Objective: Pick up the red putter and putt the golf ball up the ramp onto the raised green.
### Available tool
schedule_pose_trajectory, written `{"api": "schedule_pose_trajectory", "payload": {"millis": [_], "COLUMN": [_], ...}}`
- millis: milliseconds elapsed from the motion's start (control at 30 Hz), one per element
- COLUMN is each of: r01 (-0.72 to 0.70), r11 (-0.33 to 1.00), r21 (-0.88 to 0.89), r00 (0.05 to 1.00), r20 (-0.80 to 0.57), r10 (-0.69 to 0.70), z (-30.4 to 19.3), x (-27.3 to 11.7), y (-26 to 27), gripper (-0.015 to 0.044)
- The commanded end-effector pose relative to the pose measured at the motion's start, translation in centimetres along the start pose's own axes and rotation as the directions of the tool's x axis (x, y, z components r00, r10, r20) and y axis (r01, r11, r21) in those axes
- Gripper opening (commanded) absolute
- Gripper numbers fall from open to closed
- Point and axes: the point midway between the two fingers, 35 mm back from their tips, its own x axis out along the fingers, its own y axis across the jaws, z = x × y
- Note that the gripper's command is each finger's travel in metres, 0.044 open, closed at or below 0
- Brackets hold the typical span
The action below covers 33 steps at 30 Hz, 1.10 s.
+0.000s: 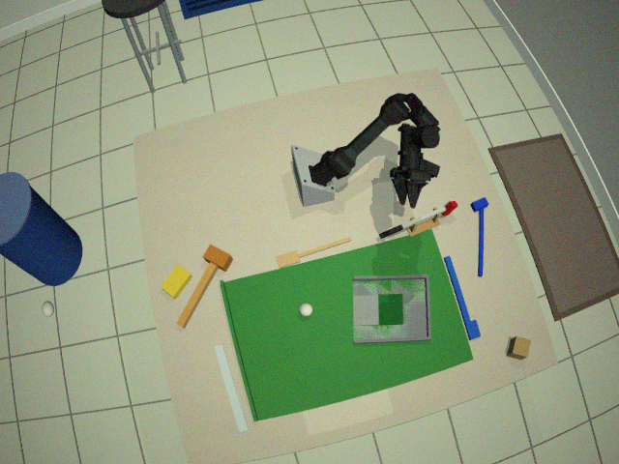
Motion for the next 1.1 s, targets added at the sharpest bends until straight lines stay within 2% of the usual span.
{"api": "schedule_pose_trajectory", "payload": {"millis": [0,100,200,400,467,533,1067], "r01": [-0.162,-0.312,-0.469,-0.689,-0.738,-0.762,-0.764], "r11": [0.986,0.946,0.868,0.654,0.573,0.524,0.519], "r21": [-0.036,-0.092,-0.166,-0.312,-0.357,-0.381,-0.384], "r00": [0.984,0.935,0.840,0.561,0.450,0.383,0.374], "r20": [0.074,0.144,0.222,0.342,0.372,0.389,0.391], "r10": [0.164,0.323,0.496,0.754,0.812,0.838,0.841], "z": [0.3,0.7,1.3,2.6,2.9,3.1,3.1], "x": [3.1,5.7,8.1,10.3,10.3,10.2,11.6], "y": [3.1,6.4,10.7,19.7,22.8,24.5,26.2], "gripper": [0.0440,0.0440,0.0440,0.0440,0.0440,0.0440,0.0440]}}
